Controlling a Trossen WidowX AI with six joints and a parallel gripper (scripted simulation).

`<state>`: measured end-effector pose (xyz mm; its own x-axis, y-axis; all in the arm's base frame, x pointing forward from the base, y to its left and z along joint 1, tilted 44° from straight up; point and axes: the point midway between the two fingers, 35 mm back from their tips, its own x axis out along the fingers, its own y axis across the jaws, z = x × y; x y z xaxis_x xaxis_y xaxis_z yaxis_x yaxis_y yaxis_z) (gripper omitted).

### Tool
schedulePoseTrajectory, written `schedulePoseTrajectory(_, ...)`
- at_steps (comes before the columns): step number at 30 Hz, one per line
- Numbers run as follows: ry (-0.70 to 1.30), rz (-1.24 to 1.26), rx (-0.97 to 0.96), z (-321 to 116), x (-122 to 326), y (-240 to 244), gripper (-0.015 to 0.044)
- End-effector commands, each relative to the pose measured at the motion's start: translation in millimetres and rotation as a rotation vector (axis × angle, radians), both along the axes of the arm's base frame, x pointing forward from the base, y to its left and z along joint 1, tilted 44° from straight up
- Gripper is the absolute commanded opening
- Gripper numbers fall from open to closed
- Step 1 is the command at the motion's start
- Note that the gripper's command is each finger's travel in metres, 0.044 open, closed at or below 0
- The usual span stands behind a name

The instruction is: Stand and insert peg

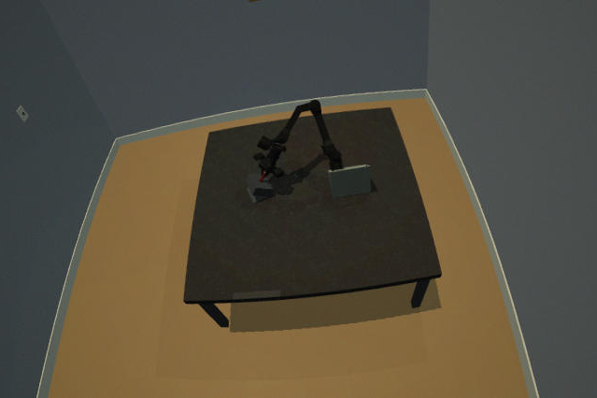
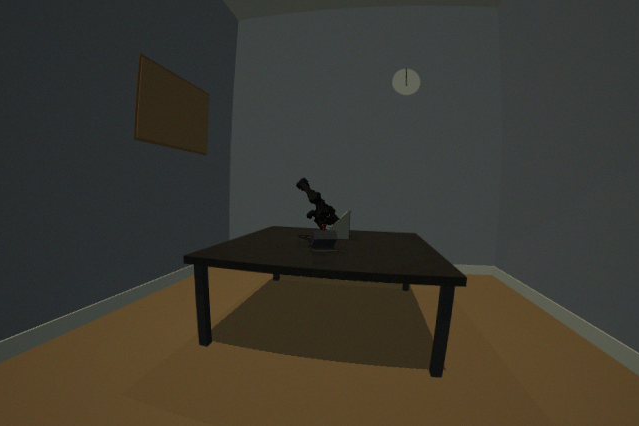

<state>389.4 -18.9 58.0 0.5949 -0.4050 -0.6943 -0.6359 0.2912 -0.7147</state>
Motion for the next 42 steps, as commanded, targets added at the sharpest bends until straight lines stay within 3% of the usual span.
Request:
schedulePoseTrajectory(1, 0.001, 0.003, 0.001, -2.5, 3.0, -1.5, 0.0000)
schedulePoseTrajectory(32, 0.001, -0.001, 0.000, -9.3, 9.2, -6.3, 0.0000)
schedulePoseTrajectory(42, 0.001, -0.001, 0.000, -9.3, 9.2, -6.3, 0.0262)
